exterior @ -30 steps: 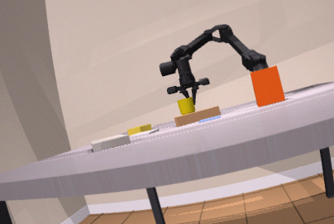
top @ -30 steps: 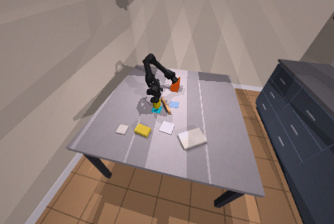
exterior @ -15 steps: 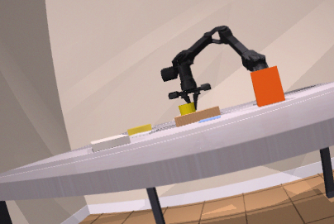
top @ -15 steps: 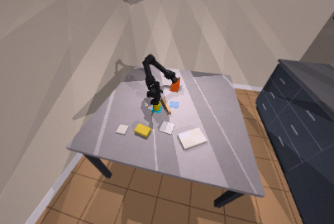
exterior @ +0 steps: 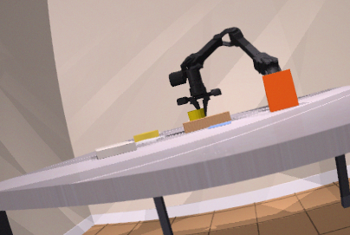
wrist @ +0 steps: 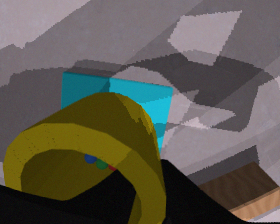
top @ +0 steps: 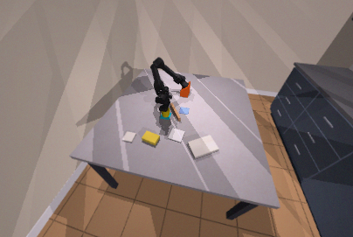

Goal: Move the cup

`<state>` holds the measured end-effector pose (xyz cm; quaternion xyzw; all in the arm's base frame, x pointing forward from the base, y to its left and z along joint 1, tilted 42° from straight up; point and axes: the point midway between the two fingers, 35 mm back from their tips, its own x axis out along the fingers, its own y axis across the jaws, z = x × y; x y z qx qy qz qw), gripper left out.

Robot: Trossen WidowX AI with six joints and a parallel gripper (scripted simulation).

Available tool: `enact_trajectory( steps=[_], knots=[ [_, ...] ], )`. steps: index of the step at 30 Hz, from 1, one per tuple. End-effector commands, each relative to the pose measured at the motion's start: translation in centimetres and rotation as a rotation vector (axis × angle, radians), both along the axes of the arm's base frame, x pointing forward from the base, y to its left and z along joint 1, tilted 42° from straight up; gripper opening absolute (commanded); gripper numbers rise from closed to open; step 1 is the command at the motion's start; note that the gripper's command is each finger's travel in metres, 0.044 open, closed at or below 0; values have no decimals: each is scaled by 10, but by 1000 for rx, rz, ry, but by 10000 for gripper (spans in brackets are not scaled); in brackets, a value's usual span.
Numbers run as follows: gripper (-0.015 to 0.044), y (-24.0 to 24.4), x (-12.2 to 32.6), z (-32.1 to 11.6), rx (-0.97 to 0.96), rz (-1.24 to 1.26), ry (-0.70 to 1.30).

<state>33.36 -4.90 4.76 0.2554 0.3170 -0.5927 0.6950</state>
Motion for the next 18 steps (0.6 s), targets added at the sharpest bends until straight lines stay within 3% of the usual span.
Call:
enact_trajectory(
  steps=[1,6,18],
  knots=[
    [26,0,0,0,0,0,-1],
    [146,0,0,0,0,0,-1],
    [146,6,0,7,0,0,0]
  ],
)
